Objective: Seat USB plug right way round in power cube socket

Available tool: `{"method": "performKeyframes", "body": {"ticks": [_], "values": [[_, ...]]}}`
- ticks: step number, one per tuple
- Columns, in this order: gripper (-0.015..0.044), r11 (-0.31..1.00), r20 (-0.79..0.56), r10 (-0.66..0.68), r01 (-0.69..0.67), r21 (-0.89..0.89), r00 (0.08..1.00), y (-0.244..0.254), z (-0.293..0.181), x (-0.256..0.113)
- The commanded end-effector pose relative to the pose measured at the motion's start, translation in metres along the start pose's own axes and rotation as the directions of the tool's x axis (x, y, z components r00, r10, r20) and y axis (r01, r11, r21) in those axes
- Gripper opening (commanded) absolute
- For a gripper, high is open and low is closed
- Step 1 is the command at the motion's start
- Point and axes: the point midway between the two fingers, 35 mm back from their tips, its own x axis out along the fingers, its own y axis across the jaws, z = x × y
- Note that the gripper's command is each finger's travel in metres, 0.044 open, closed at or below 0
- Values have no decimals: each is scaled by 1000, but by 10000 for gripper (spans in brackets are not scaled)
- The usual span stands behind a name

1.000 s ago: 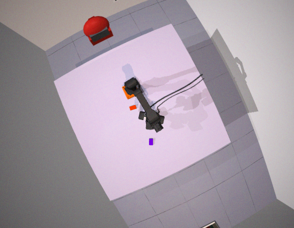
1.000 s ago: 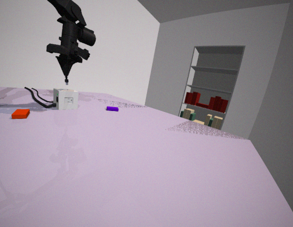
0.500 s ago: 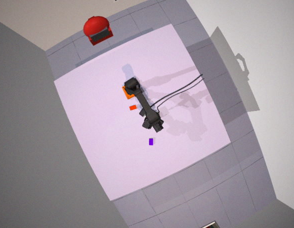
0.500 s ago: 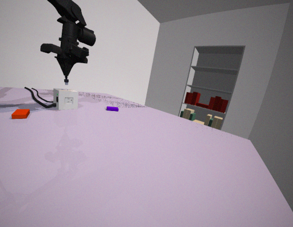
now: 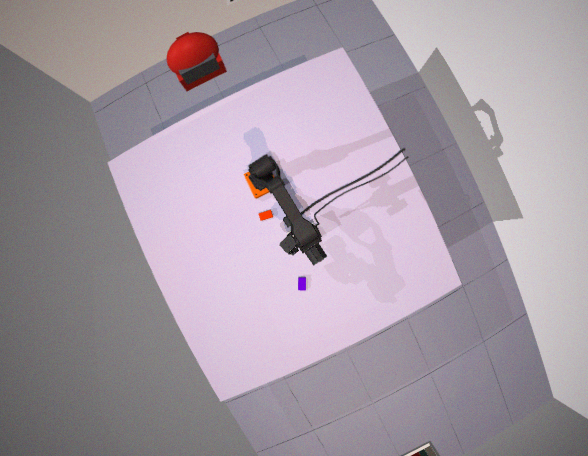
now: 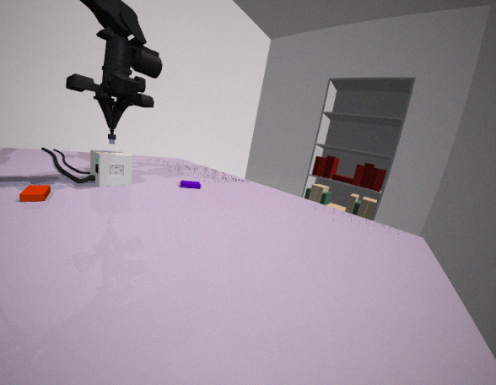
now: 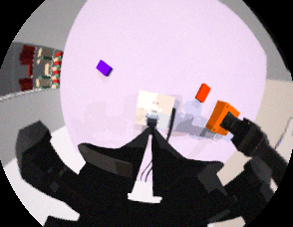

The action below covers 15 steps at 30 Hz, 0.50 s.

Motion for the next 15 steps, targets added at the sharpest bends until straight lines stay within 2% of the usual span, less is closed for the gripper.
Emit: {"method": "performKeyframes", "body": {"ticks": [1,15], "values": [[0,999,0,-2,2,41,1000,0,0,1],[0,999,-2,0,0,36,1000,0,0,0]]}}
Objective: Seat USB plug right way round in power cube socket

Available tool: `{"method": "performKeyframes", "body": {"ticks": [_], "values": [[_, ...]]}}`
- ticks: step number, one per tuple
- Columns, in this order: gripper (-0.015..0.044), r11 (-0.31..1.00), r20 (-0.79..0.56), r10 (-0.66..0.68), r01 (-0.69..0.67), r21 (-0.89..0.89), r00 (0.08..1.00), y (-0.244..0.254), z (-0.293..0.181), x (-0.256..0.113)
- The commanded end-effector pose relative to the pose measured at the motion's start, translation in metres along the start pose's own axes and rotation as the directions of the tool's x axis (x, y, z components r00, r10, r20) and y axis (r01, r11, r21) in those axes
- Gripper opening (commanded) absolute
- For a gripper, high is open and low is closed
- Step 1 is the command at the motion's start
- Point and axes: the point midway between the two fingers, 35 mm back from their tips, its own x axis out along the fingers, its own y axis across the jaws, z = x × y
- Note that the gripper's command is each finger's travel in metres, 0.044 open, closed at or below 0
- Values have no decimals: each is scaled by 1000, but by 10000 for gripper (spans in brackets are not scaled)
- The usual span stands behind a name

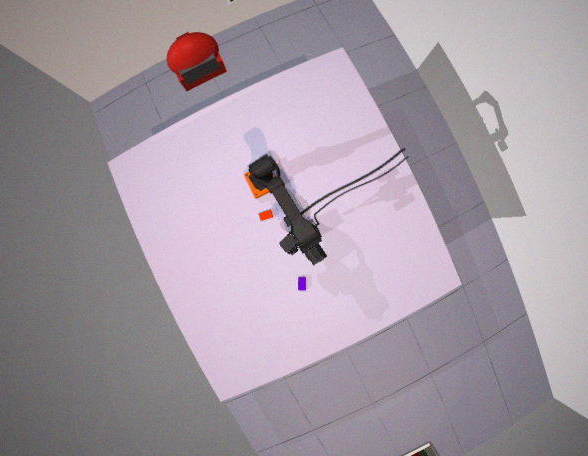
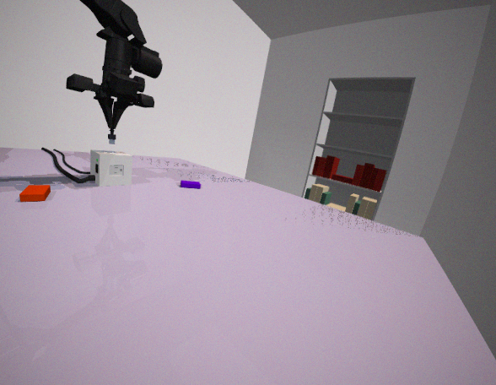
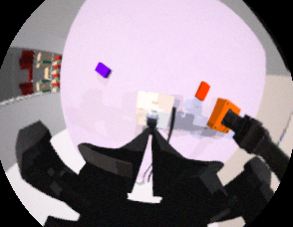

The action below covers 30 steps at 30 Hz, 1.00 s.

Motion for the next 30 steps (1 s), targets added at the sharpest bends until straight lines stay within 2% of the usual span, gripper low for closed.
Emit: {"method": "performKeyframes", "body": {"ticks": [1,30], "values": [[0,1000,-3,0,0,0,1000,0,0,0],[0,1000,-24,0,0,0,1000,0,-2,4]]}}
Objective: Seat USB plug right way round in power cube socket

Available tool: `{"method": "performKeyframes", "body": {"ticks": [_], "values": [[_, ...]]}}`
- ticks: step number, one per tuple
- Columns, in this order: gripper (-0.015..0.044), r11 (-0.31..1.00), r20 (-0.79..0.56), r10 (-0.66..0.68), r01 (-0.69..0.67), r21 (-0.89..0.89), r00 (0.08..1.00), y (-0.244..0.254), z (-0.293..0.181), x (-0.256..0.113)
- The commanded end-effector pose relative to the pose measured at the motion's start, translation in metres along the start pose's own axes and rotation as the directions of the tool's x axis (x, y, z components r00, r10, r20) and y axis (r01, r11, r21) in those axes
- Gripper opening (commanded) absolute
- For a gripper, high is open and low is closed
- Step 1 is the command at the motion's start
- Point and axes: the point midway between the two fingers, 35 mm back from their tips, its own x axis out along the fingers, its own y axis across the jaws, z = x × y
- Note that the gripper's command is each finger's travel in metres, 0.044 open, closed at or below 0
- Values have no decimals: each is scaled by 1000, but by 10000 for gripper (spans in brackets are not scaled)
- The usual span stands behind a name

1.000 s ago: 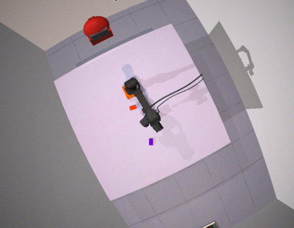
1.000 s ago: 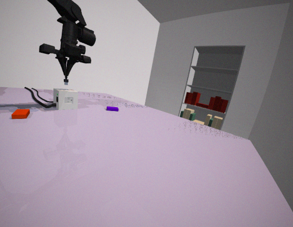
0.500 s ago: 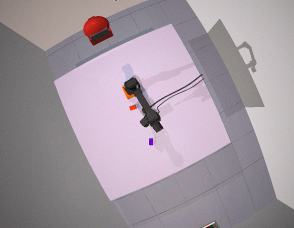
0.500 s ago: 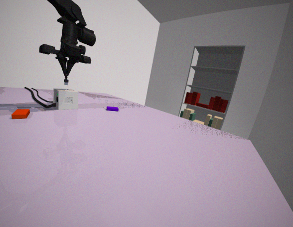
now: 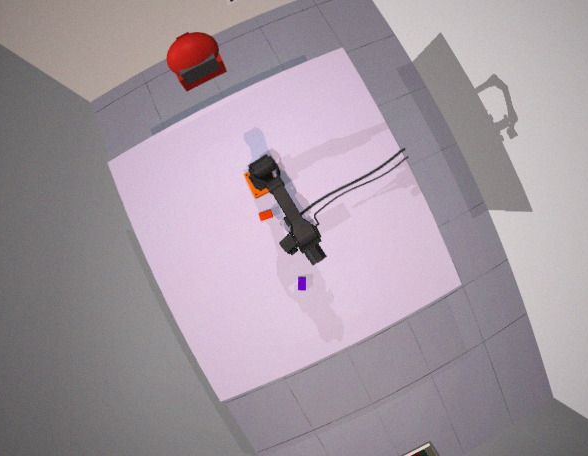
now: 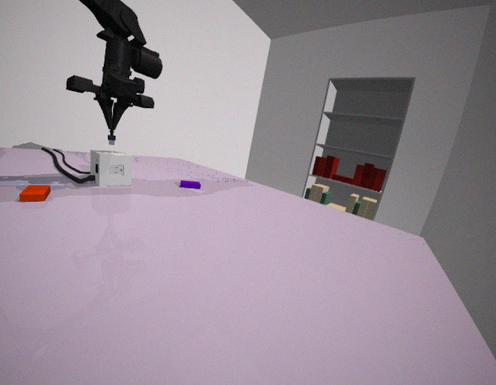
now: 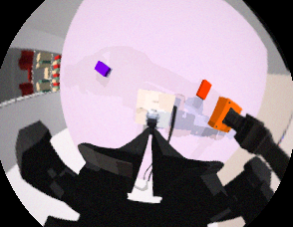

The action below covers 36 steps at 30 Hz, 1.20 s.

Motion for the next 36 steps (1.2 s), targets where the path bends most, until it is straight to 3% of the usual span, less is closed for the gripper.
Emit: {"method": "performKeyframes", "body": {"ticks": [1,36], "values": [[0,1000,-6,-3,3,-3,1000,-1,0,2],[0,1000,-32,-3,3,-2,999,-1,-2,6]]}}
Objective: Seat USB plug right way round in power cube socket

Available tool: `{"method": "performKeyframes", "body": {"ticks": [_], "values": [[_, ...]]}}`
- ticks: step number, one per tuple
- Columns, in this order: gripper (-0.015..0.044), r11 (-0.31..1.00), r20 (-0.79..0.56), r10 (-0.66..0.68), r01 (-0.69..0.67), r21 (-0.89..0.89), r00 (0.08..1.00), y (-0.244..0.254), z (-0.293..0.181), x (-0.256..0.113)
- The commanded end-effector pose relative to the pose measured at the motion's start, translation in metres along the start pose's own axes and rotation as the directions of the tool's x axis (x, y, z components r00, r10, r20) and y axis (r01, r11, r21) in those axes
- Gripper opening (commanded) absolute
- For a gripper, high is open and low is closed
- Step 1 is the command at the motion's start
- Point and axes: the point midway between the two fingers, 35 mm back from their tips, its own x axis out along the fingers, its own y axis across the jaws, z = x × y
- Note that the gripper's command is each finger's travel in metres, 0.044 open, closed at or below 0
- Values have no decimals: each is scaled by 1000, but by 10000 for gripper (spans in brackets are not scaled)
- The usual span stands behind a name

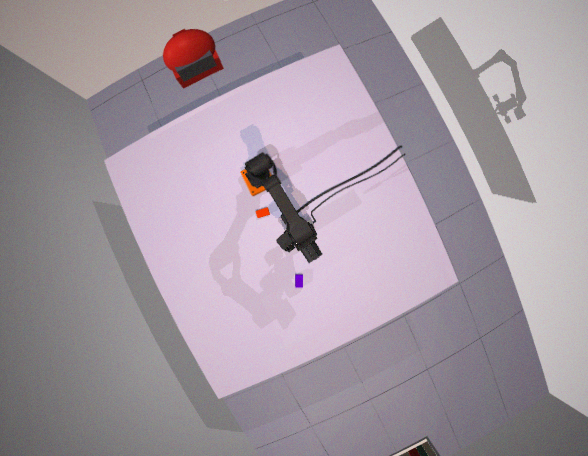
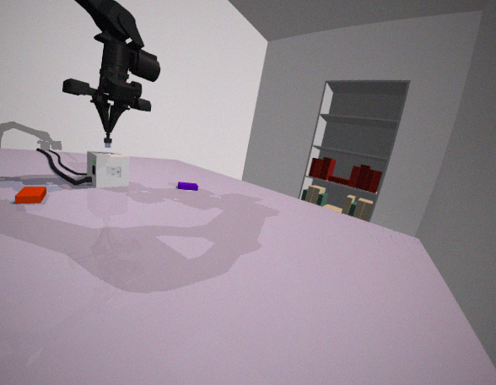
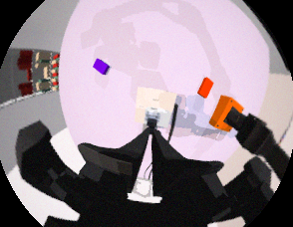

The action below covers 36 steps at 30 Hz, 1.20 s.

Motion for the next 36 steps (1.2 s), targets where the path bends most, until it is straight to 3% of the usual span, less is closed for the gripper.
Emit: {"method": "performKeyframes", "body": {"ticks": [1,36], "values": [[0,1000,-6,-3,3,-3,1000,-1,0,2],[0,1000,-32,-3,3,-2,999,-1,-2,6]]}}
